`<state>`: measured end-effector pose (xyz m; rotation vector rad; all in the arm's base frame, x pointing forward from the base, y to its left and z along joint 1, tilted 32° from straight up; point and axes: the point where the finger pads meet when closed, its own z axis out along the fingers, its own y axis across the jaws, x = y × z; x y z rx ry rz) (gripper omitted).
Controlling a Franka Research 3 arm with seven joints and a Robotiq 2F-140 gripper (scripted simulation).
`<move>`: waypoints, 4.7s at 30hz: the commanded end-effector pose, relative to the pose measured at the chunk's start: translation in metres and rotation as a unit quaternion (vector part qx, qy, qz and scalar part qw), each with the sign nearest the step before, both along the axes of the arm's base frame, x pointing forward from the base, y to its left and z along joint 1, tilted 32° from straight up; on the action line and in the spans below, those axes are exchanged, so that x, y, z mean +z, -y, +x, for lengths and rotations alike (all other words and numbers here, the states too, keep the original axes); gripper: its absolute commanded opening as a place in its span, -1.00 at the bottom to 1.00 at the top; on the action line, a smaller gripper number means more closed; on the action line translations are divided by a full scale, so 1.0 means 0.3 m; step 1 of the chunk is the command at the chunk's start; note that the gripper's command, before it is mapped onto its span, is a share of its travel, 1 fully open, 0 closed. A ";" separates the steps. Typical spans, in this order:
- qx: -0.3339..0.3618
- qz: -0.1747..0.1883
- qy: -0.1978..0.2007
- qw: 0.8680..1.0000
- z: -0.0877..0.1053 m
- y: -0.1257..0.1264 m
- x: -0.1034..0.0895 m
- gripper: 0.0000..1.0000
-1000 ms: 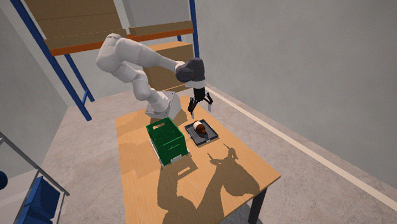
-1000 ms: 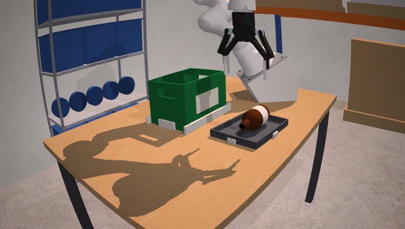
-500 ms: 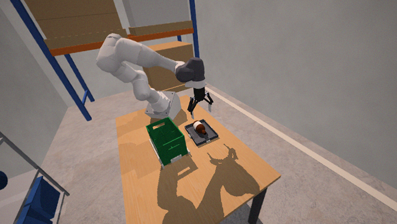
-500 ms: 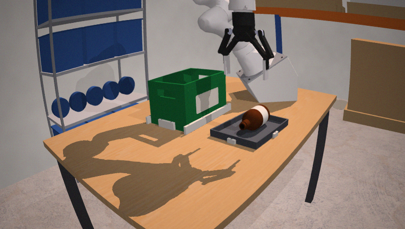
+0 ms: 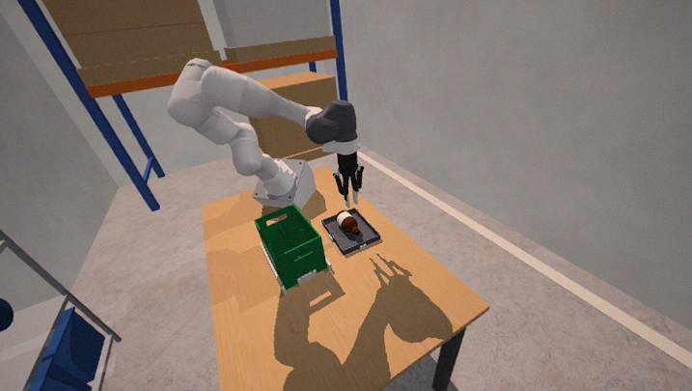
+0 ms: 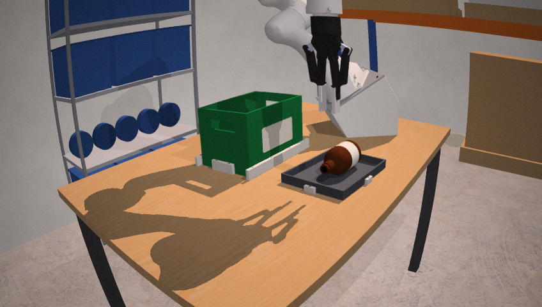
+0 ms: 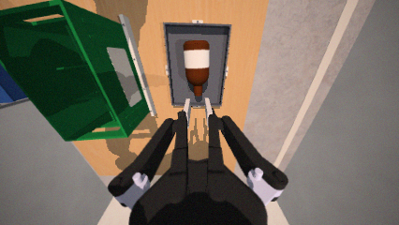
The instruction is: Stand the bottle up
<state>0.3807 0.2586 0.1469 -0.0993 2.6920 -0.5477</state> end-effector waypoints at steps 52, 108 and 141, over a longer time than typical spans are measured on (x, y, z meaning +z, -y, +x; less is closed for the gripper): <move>0.379 -0.184 -0.129 0.898 -0.001 -0.002 0.001 -1.00; 0.788 -0.392 -0.286 0.379 0.000 0.000 -0.003 -0.24; 0.848 -0.390 -0.360 0.003 0.107 0.097 -0.231 -0.24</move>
